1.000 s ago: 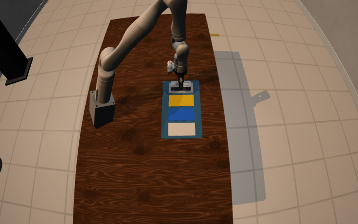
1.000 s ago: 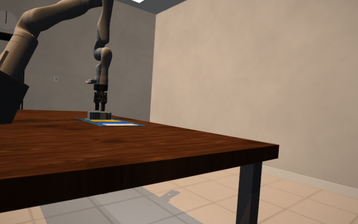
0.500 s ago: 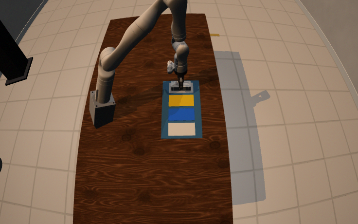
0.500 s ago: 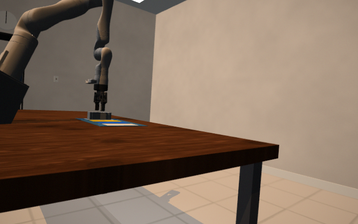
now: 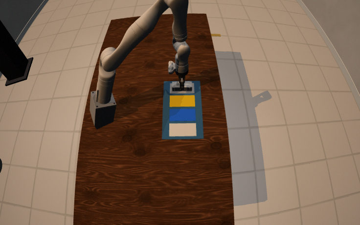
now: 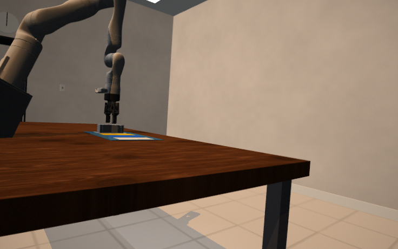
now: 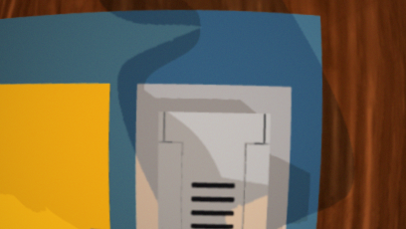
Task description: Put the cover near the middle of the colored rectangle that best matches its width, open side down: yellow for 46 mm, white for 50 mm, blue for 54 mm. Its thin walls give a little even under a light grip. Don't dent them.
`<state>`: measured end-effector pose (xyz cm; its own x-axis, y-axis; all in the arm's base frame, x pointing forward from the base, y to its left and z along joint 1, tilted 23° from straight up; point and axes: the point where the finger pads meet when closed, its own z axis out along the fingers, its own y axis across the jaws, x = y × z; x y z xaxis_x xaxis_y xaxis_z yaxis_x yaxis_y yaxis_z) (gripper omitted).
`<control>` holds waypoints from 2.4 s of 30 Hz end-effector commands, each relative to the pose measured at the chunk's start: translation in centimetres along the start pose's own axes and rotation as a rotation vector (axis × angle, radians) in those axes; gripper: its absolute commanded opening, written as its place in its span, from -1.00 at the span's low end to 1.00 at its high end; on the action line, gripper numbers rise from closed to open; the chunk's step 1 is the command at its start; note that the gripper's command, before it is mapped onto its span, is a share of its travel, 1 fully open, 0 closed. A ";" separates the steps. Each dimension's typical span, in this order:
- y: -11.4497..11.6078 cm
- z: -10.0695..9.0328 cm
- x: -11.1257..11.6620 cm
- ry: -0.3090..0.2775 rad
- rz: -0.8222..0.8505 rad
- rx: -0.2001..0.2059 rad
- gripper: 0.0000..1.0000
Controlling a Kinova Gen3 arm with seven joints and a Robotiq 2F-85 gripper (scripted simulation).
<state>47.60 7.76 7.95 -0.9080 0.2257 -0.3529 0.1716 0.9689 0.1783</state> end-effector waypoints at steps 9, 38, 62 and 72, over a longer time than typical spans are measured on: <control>0.0 0.1 -0.1 -0.001 0.000 0.000 1.00; 0.0 2.1 -0.1 -0.001 0.000 0.000 1.00; 0.0 2.9 -0.1 -0.001 0.000 0.000 1.00; 0.0 2.9 -0.1 -0.001 0.000 0.000 1.00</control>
<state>48.80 8.07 5.22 -0.9080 0.2257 -0.3529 0.1716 0.9689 0.1783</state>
